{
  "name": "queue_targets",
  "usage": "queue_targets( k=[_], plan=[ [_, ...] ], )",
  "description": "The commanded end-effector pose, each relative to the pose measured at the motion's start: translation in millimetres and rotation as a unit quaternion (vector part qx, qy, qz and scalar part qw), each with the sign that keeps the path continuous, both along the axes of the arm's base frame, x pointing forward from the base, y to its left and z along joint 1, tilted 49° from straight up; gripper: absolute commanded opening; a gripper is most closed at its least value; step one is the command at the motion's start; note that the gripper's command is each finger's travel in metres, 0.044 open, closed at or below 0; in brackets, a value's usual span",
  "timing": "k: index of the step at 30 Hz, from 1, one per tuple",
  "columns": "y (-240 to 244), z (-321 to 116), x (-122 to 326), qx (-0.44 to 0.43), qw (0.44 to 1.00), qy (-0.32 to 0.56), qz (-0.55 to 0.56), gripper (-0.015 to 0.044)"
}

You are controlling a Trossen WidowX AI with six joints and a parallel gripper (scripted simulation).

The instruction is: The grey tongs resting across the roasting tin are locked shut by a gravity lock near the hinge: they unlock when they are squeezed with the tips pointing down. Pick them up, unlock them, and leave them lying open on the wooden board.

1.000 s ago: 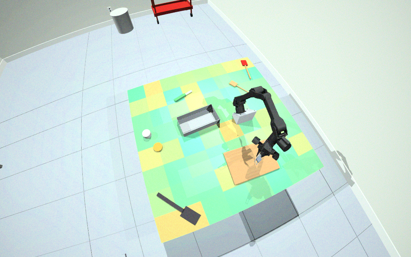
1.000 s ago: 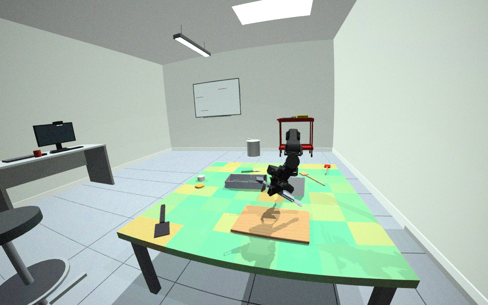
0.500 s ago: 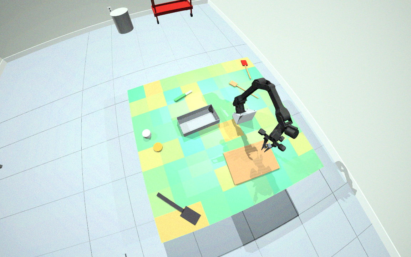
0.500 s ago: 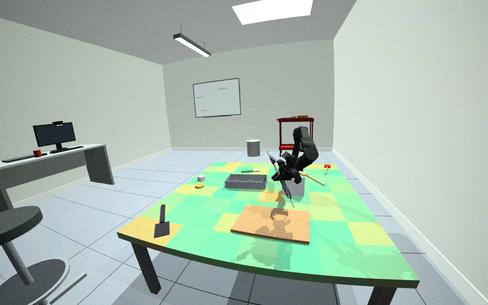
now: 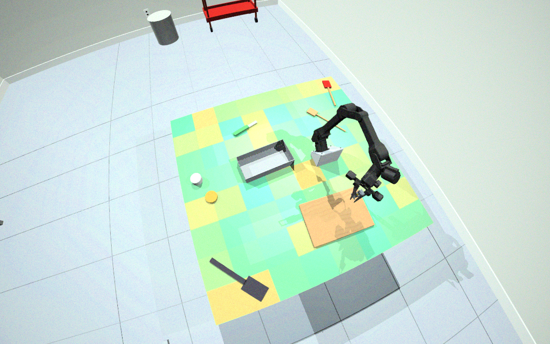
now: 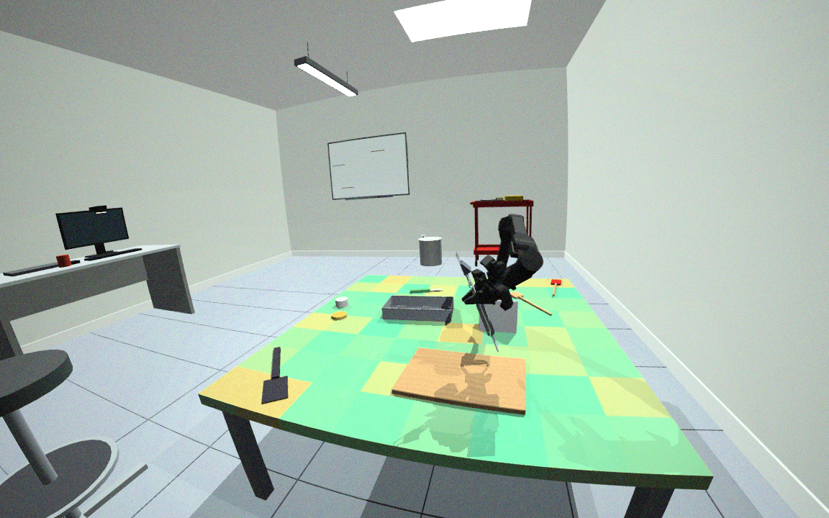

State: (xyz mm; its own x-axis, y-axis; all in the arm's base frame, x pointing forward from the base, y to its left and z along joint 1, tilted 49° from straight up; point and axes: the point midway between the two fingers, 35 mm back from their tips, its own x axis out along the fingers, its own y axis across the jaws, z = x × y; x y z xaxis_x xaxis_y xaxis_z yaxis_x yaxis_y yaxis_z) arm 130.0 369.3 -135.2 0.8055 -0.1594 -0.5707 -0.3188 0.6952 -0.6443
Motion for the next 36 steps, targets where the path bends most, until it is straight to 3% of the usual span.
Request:
queue_targets(
  k=[1, 23, 36],
  plan=[
    [1.8, 2.5, 0.8, 0.002, 1.000, -0.005, 0.003, -0.0150],
    [0.9, 0.6, 1.6, -0.001, 1.000, 0.000, -0.001, -0.0150],
    [-23.7, -39.6, 17.0, -0.064, 0.986, 0.122, -0.096, -0.0150]
  ],
)
